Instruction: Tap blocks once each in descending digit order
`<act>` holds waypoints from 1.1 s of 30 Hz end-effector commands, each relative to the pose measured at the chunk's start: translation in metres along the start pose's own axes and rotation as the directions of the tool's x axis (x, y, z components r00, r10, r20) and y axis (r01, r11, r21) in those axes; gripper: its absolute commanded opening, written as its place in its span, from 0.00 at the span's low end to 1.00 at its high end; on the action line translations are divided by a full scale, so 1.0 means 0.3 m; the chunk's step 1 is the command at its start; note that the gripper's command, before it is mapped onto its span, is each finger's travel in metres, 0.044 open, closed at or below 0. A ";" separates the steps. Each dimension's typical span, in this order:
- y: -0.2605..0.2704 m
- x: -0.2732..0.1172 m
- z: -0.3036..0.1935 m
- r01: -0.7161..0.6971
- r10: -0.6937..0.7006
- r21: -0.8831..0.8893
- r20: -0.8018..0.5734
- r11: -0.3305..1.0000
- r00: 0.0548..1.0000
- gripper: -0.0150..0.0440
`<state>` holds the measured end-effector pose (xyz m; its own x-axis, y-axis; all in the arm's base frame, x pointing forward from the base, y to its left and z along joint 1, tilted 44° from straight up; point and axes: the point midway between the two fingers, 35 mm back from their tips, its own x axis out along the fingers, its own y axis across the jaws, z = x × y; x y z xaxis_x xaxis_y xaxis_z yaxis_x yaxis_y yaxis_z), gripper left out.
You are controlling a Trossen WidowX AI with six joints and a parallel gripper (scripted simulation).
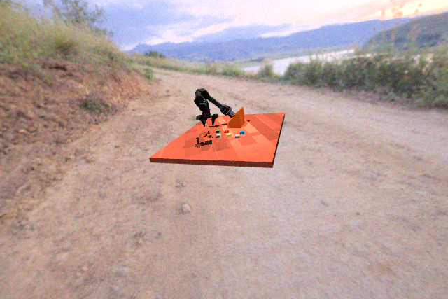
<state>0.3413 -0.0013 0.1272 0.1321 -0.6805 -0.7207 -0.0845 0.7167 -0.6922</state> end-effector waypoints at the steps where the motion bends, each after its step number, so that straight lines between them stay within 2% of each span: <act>1: -0.011 0.160 -0.019 0.010 -0.010 0.001 -0.011 1.000 1.000 0.62; 8: -0.012 0.169 -0.020 0.010 -0.010 0.002 -0.011 1.000 1.000 0.31; 9: -0.012 0.169 -0.020 0.010 -0.010 0.002 -0.011 1.000 1.000 0.29; 20: -0.012 0.172 -0.020 0.010 -0.010 0.002 -0.011 1.000 1.000 0.29; 33: -0.012 0.240 -0.020 0.011 -0.011 0.002 -0.011 1.000 1.000 0.29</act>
<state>0.3452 -0.0501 0.0826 0.1250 -0.6868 -0.7160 -0.0756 0.7130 -0.6971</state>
